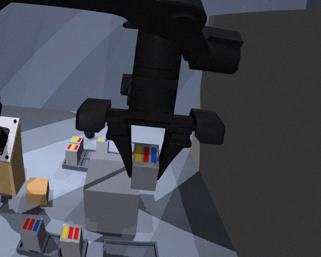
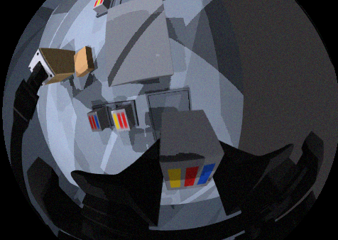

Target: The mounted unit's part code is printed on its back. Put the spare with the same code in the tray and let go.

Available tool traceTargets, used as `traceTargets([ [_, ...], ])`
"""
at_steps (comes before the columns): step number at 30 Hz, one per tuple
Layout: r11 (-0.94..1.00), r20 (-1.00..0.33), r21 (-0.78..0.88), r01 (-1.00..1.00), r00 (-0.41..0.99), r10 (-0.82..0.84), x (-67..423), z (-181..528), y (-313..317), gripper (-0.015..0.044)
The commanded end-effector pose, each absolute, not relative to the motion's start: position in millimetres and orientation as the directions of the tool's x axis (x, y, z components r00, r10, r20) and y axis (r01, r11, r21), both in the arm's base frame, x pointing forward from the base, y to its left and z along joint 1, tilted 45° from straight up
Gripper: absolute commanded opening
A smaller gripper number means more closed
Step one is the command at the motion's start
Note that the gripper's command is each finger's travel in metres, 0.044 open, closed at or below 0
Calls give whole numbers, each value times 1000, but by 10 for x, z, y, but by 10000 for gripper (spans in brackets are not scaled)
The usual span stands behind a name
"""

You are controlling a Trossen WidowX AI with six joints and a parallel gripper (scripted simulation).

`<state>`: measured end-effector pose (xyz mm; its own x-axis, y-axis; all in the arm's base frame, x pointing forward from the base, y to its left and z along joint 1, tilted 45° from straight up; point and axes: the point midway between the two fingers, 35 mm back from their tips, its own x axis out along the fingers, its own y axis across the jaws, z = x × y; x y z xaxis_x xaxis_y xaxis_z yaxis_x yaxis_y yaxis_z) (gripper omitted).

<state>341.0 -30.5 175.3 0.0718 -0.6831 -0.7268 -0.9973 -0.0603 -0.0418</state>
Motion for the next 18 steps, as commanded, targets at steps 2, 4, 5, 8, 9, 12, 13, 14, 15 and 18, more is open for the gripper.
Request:
traceTargets([
  [2,-57,-712,-44,-997,71,-698,3354,1983,-543,0],
  [4,-56,-712,-44,-997,71,-699,3350,1993,-554,0],
  [5,-56,-712,-44,-997,71,-699,3347,1991,-553,0],
  [8,-56,-712,-44,-997,71,-699,3351,1980,-561,0],
  [9,-56,-712,-44,-997,71,-698,3354,1973,-567,0],
  [12,-56,-713,-44,-997,71,-698,3363,1952,-585,0],
  [13,-56,-713,-44,-997,71,-698,3366,1945,-591,0],
  [14,-56,-713,-44,-997,71,-698,3368,1938,-596,0],
  [15,-56,-713,-44,-997,71,-697,3371,1931,-602,0],
  [18,-56,-714,-44,-997,71,-697,3379,1909,-620,0],
])
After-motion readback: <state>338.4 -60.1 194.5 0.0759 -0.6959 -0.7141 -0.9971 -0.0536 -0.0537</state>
